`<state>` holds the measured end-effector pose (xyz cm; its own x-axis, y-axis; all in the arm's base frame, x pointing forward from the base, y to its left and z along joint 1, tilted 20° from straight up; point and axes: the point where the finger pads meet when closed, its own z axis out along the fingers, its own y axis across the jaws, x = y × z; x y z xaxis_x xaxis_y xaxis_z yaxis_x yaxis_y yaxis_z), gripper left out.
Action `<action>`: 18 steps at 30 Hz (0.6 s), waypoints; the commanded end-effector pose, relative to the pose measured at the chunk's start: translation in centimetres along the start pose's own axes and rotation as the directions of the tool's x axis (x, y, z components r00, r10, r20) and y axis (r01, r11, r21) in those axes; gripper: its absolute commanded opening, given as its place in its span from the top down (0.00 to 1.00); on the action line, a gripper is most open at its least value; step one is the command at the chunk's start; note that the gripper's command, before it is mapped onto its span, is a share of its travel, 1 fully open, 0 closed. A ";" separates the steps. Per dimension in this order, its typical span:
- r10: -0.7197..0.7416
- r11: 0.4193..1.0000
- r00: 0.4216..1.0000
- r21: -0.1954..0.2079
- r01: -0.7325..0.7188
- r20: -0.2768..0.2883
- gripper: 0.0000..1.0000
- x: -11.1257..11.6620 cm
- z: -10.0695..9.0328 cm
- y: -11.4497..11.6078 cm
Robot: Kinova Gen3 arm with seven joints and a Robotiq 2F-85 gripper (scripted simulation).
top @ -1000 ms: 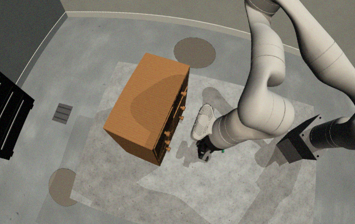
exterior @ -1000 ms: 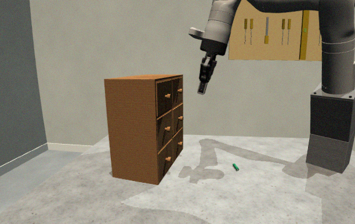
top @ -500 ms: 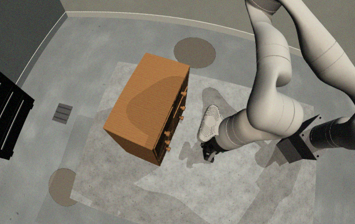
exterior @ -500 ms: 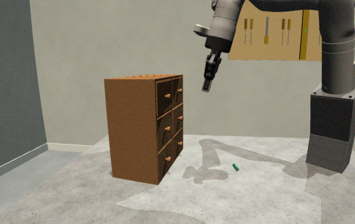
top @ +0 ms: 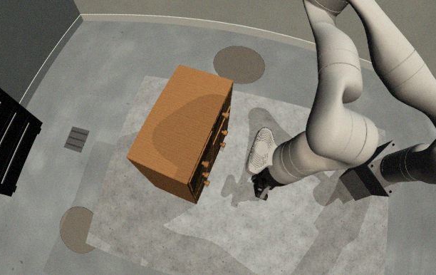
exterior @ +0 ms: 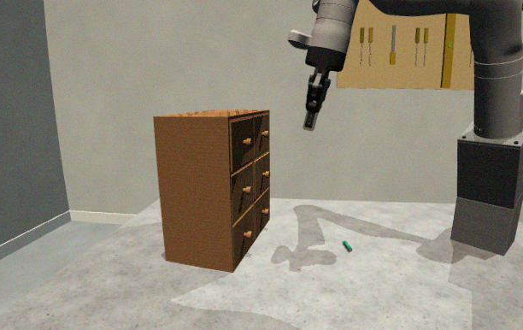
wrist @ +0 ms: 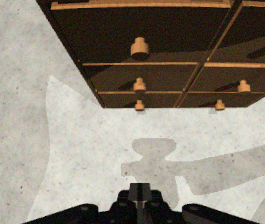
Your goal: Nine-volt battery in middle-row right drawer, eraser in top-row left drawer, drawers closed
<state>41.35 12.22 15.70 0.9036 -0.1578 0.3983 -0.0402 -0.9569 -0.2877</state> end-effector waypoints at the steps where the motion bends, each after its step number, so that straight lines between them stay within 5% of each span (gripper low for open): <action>1: 0.002 1.000 1.000 -0.001 -0.002 0.002 1.00 0.1 -0.6 0.1; 18: 0.002 1.000 0.996 -0.001 -0.002 0.090 1.00 -1.8 -4.5 0.1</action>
<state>37.83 11.65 18.26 0.9395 -0.1319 0.3163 -0.0374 -0.9569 -0.2879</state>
